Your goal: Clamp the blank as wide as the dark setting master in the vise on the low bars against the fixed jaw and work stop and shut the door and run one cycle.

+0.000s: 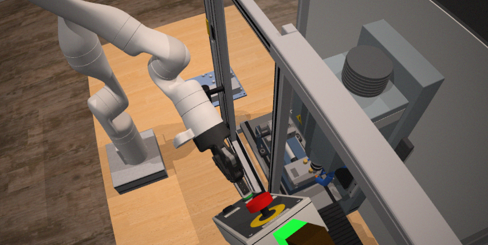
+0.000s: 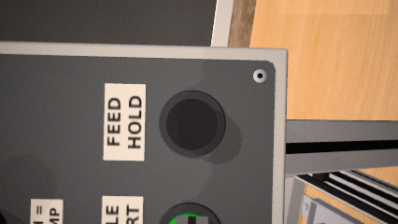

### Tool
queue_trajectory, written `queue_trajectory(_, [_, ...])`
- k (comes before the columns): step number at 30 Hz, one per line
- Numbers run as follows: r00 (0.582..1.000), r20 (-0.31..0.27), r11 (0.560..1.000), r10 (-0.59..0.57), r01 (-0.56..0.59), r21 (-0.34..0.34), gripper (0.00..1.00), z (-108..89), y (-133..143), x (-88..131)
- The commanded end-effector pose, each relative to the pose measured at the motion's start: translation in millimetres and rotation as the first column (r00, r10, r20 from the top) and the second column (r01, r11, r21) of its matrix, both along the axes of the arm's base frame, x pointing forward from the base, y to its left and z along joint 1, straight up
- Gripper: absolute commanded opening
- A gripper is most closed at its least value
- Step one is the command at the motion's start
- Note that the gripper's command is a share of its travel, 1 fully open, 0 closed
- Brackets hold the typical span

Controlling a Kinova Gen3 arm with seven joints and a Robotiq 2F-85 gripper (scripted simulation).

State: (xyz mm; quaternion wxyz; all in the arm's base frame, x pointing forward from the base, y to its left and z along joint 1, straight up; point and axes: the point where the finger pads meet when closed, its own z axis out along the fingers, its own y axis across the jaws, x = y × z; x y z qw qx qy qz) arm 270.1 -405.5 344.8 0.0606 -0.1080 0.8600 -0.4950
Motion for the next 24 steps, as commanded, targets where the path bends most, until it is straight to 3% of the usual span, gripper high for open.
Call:
queue_trajectory(1, [1.000,0.007,1.000,-0.001,0.001,0.001,0.10,0.4,-2.6,1.1])
queue_trajectory(7, [1.000,0.007,1.000,-0.001,0.001,0.001,0.10,0.4,-2.6,1.1])
queue_trajectory(12, [1.000,0.007,1.000,-0.001,0.001,0.001,0.10,16.0,24.7,-6.1])
queue_trajectory(24, [1.000,0.007,1.000,-0.001,0.001,0.001,0.10,16.0,24.7,-6.1])
